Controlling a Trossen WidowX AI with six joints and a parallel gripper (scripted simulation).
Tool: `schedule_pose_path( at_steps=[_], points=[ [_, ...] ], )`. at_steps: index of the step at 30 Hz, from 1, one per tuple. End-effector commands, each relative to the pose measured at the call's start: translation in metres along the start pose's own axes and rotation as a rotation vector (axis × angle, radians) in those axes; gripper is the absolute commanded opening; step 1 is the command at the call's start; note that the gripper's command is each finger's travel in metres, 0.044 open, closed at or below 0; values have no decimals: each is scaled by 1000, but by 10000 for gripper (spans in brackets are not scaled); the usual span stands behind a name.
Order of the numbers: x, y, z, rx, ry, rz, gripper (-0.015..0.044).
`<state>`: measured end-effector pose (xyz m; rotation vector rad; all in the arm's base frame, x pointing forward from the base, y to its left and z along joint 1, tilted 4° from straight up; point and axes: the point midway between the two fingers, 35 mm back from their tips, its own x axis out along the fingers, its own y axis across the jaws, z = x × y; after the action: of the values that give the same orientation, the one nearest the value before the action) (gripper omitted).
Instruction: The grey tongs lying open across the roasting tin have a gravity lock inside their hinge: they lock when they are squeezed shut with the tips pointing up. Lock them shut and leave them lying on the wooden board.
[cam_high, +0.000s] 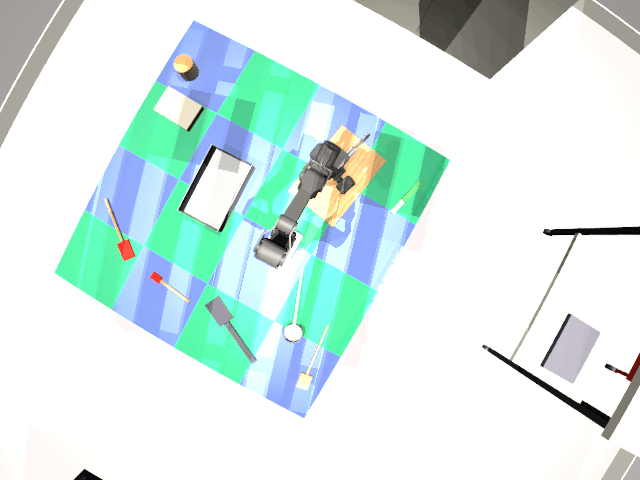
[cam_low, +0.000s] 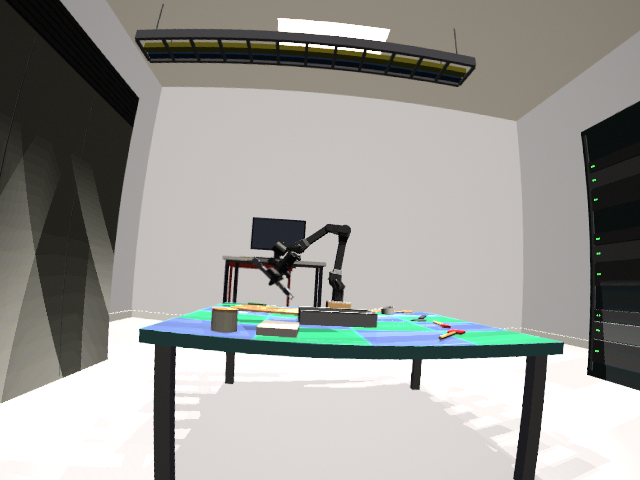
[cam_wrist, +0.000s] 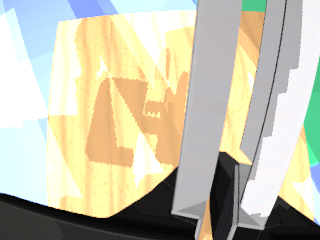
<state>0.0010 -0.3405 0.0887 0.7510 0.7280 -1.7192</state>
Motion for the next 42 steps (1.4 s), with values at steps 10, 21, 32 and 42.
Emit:
schedule_pose_path(
  at_steps=[10, 21, 32, 42],
  points=[
    [7, 1, 7, 1, 222, 12, -150],
    [9, -1, 8, 13, 412, 19, -150],
    [6, -5, 8, 39, 604, 28, -150],
    [5, -6, 8, 47, 648, 30, -150]
  ],
)
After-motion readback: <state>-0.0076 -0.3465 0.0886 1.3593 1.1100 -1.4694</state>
